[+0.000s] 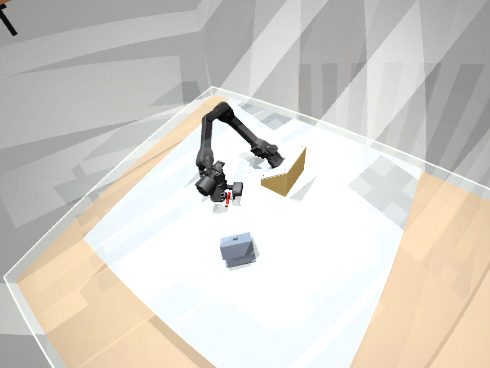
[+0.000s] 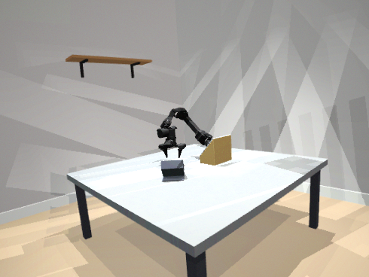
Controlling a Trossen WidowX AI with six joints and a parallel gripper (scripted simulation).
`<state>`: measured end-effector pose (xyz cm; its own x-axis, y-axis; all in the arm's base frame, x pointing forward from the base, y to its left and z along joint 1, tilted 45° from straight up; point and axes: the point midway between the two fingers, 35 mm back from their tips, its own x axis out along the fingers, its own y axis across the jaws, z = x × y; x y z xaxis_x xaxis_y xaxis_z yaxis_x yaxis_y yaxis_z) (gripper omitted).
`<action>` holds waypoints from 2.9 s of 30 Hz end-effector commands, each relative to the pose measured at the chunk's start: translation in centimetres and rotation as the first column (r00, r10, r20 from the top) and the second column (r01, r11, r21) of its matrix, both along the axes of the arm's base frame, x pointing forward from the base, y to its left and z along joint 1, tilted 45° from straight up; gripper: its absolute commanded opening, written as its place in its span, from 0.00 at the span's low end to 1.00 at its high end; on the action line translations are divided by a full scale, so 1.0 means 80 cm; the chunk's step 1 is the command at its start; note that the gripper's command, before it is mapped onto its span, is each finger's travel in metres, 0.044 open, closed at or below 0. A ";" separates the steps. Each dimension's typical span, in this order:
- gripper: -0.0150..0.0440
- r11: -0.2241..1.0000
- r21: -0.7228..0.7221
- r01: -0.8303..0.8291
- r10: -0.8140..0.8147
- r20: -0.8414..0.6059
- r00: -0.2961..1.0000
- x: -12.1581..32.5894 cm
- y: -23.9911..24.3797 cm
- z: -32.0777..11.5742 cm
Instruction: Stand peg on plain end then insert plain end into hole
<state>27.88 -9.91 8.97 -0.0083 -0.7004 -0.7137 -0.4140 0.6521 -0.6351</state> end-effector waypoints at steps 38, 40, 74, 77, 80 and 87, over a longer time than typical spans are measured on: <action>0.91 1.000 -0.010 0.001 -0.001 -0.008 1.000 -0.006 -0.055 -0.053; 0.82 1.000 -0.010 0.001 -0.001 -0.008 1.000 -0.006 -0.055 -0.053; 0.34 1.000 0.003 -0.013 0.013 0.008 1.000 -0.007 -0.053 -0.051; 0.34 0.999 0.014 -0.031 0.030 0.027 0.999 -0.008 -0.052 -0.049; 0.34 0.999 0.025 -0.048 0.047 0.044 0.998 -0.009 -0.051 -0.047; 0.34 0.995 0.047 -0.088 0.084 0.084 0.993 -0.012 -0.048 -0.043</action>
<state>27.20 -13.84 5.61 0.0927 -0.6701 -0.7365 -0.4131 0.6471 -0.6408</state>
